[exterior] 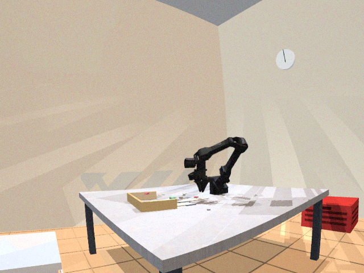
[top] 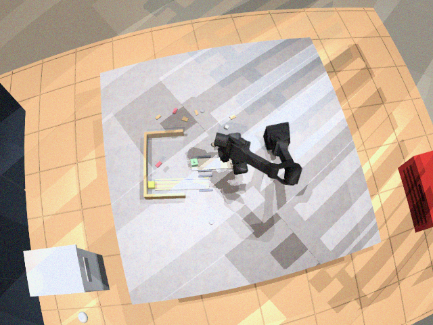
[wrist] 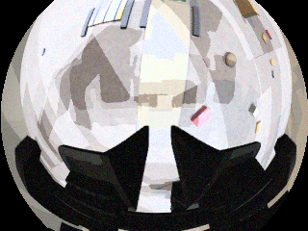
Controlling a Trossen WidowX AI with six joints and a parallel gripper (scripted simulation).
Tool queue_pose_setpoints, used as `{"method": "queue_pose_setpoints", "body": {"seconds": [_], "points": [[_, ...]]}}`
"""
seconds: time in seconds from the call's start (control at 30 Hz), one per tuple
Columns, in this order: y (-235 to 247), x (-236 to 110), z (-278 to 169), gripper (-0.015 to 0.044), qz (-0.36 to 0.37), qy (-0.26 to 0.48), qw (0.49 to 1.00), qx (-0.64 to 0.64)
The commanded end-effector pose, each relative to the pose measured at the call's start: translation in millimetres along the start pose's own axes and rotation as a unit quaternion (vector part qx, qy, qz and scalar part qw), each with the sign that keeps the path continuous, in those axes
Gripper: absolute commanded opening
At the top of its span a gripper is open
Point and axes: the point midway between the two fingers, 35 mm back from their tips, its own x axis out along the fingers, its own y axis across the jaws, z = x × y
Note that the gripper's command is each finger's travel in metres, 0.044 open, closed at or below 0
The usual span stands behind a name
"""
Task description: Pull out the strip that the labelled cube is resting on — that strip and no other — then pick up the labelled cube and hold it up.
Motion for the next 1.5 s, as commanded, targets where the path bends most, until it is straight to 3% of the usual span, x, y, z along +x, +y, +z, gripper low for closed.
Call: {"method": "queue_pose_setpoints", "body": {"seconds": [0.0,0.3,1.47], "points": [[-1.8,-1.4,15.1,0.0210,0.001,0.001,1.000,-0.022],[-5.1,-6.1,45.0,0.0440,0.001,0.000,1.000,-0.023],[-17.0,-21.7,159.8,0.0440,0.000,-0.003,1.000,-0.026]]}}
